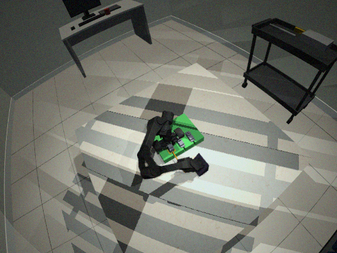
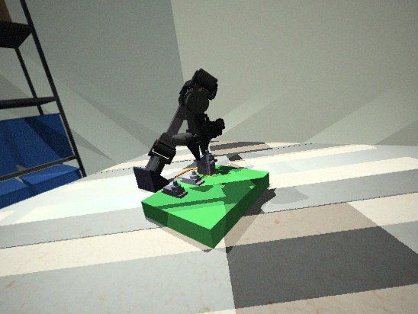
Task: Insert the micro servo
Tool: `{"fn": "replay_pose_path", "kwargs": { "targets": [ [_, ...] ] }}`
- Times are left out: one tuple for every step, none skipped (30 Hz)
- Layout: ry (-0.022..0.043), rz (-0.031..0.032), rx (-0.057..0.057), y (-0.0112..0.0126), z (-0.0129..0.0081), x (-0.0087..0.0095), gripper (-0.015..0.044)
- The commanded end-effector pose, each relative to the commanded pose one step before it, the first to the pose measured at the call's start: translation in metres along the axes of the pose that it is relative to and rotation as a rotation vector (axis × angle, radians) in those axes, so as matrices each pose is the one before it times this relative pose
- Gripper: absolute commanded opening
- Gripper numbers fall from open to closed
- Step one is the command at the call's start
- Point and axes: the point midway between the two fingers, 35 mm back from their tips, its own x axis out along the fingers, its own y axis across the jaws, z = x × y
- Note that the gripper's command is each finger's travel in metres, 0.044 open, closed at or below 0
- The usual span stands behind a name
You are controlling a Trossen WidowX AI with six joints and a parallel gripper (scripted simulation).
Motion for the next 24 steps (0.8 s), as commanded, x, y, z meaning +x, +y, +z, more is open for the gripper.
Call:
{"fn": "replay_pose_path", "kwargs": {
  "targets": [
    [-0.00599,0.00157,0.0052,0.00061,-0.00050,0.00325,0.0000],
    [-0.00002,0.00002,0.0000,0.00001,0.00000,0.00088,0.0000],
    [-0.00002,0.00003,0.0000,0.00001,0.00000,0.00103,0.0000],
    [-0.00002,0.00002,0.0000,0.00001,0.00000,0.00101,0.0000],
    [-0.00002,0.00003,0.0000,0.00001,0.00000,0.00105,0.0000],
    [-0.00001,0.00003,0.0000,0.00001,0.00000,0.00070,0.0000],
    [-0.00001,0.00001,0.0000,0.00001,0.00000,0.00058,0.0000],
    [-0.00002,0.00002,0.0000,0.00001,0.00000,0.00075,0.0000],
    [-0.00002,0.00002,0.0000,0.00001,0.00000,0.00088,0.0000],
    [-0.00002,0.00003,0.0000,0.00001,0.00000,0.00103,0.0000],
    [-0.00002,0.00002,0.0000,0.00001,0.00000,0.00101,0.0000],
    [-0.00002,0.00003,0.0000,0.00001,0.00000,0.00105,0.0000],
    [-0.00002,0.00002,0.0000,0.00001,0.00000,0.00099,0.0000],
    [-0.00002,0.00003,0.0000,0.00001,0.00000,0.00103,0.0000],
    [-0.00001,0.00003,0.0000,0.00001,0.00000,0.00069,0.0000],
    [-0.00001,0.00001,0.0000,0.00001,0.00000,0.00058,0.0000],
    [-0.00002,0.00002,0.0000,0.00001,0.00000,0.00075,0.0000],
    [-0.00002,0.00002,0.0000,0.00001,0.00000,0.00088,0.0000],
    [-0.00002,0.00003,0.0000,0.00001,0.00000,0.00103,0.0000],
    [-0.00002,0.00002,0.0000,0.00001,0.00000,0.00101,0.0000],
    [-0.00002,0.00003,0.0000,0.00001,0.00000,0.00105,0.0000],
    [-0.00002,0.00002,0.0000,0.00001,0.00000,0.00099,0.0000],
    [-0.00002,0.00003,0.0000,0.00001,0.00000,0.00103,0.0000],
    [-0.00002,0.00002,0.0000,0.00001,0.00000,0.00097,0.0000]
  ]
}}
